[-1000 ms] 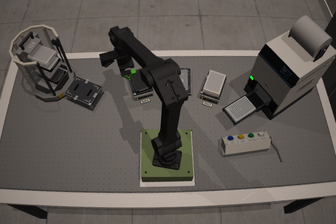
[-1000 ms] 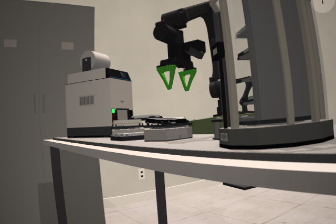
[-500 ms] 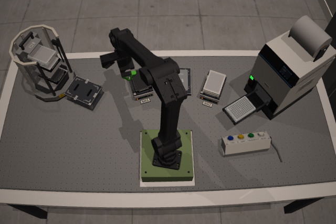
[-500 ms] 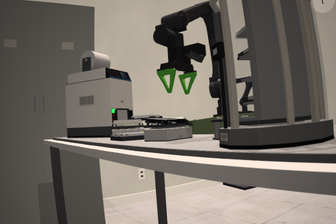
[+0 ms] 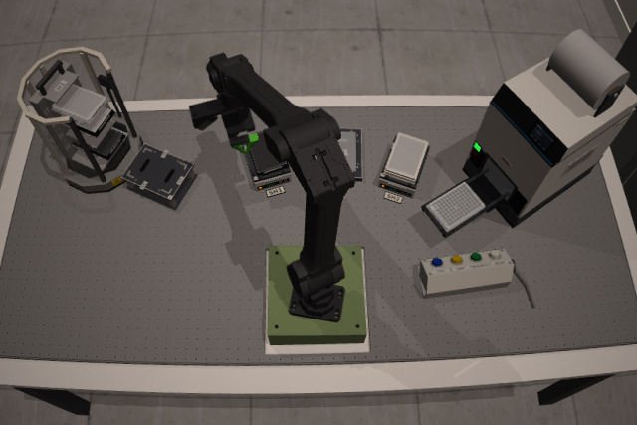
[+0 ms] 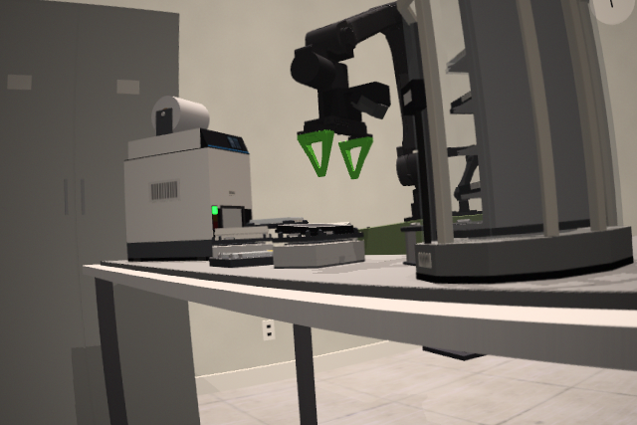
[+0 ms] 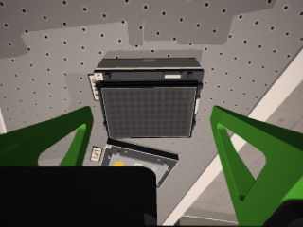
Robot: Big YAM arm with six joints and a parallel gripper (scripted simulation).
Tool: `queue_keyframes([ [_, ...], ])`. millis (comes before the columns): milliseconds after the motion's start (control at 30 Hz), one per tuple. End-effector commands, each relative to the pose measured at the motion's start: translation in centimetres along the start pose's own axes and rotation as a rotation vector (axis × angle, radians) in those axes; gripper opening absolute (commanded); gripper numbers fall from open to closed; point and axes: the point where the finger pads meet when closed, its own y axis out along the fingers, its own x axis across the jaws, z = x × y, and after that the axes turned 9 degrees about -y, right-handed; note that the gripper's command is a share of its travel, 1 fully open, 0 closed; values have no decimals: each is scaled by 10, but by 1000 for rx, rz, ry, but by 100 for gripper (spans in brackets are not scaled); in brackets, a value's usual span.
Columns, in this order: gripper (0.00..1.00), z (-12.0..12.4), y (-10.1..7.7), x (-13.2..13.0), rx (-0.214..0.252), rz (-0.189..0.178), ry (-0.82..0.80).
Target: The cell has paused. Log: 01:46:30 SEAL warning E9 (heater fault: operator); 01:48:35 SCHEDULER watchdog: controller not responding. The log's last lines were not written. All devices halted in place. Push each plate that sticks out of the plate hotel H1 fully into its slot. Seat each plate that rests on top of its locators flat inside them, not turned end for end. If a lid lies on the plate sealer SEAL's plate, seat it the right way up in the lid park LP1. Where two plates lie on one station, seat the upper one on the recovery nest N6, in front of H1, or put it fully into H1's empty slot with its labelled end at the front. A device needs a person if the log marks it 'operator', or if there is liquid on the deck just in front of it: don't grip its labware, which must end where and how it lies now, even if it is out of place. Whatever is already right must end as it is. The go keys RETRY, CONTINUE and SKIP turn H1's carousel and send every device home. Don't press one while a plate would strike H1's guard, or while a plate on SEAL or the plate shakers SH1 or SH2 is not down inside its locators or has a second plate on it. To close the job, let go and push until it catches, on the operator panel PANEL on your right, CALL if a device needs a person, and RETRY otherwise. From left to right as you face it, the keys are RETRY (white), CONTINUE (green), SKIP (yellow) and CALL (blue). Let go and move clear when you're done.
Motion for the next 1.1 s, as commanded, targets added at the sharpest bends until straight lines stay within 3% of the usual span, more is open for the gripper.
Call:
queue_keyframes([
  [0,100,0,-6,-9,-1,26,-4],
  [967,100,0,-6,-9,-1,26,-4],
  [1000,100,0,8,2,-2,-11,-15],
  [1033,100,0,-3,5,-1,-9,-16],
  [1067,100,0,-21,-6,-2,32,-15],
])
